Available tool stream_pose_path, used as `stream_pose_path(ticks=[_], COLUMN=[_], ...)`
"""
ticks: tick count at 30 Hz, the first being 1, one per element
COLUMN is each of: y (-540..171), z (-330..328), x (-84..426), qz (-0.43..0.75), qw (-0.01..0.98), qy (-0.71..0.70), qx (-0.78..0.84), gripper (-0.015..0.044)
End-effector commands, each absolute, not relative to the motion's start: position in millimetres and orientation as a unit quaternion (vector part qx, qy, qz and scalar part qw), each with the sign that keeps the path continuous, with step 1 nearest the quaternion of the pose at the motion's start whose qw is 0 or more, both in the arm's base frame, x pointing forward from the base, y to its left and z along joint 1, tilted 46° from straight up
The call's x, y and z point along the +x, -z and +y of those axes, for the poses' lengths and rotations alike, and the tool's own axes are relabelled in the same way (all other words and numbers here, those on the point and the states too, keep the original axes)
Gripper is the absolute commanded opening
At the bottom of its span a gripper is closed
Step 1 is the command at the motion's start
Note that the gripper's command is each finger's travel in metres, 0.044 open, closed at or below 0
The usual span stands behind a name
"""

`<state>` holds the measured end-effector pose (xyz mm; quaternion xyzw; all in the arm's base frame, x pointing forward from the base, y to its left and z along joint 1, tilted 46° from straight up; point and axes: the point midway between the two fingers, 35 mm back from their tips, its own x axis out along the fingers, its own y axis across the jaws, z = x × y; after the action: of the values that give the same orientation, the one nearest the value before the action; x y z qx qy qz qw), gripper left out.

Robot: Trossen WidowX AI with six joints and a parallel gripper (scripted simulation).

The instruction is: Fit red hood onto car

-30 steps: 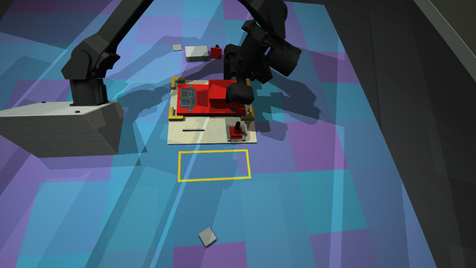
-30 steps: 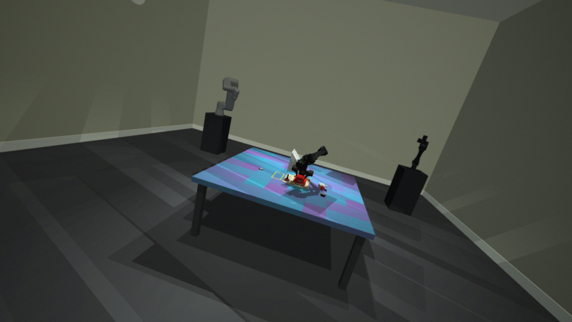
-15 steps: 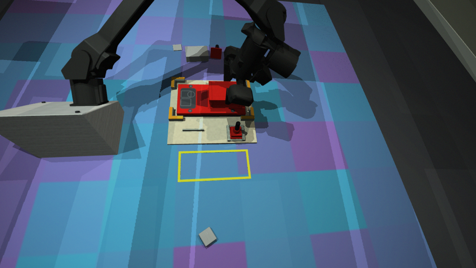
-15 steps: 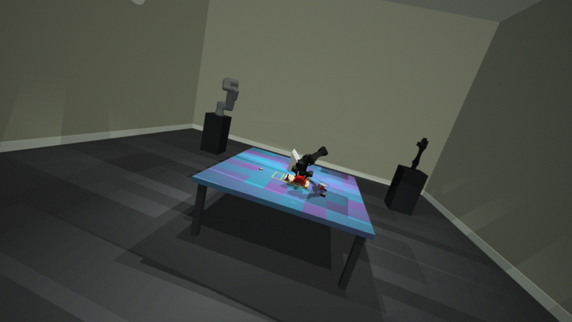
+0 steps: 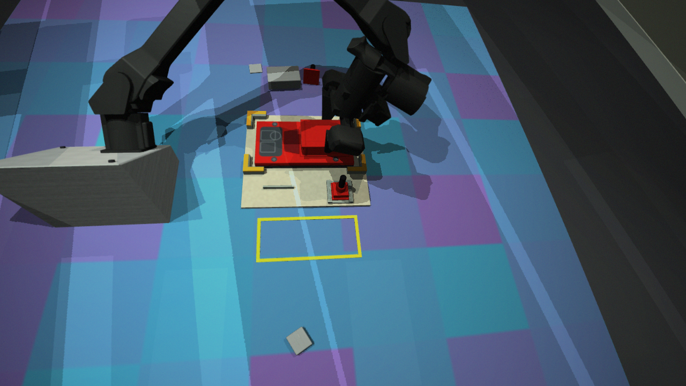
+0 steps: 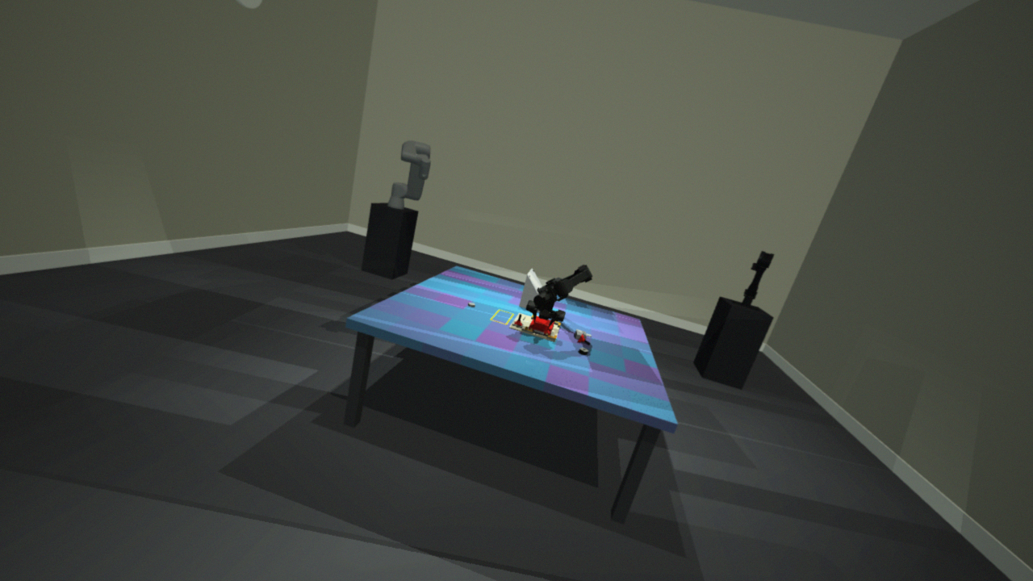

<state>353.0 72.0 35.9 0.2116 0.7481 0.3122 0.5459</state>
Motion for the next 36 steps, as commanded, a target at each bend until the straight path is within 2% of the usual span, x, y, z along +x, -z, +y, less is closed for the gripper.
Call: stream_pose_path(ticks=[1,5,22,36], y=[-35.4,-36.2,-35.8,-86.4], z=[71.8,71.7,72.2,17.3], x=[353.2,352.9,352.9,342.5], qz=[0.748,0.748,0.748,0.649], qw=[0.546,0.546,0.546,0.653], qy=[-0.311,-0.312,-0.312,-0.283], qx=[0.215,0.212,0.212,0.267], gripper=[0.0,0.0,0.044,0.044])
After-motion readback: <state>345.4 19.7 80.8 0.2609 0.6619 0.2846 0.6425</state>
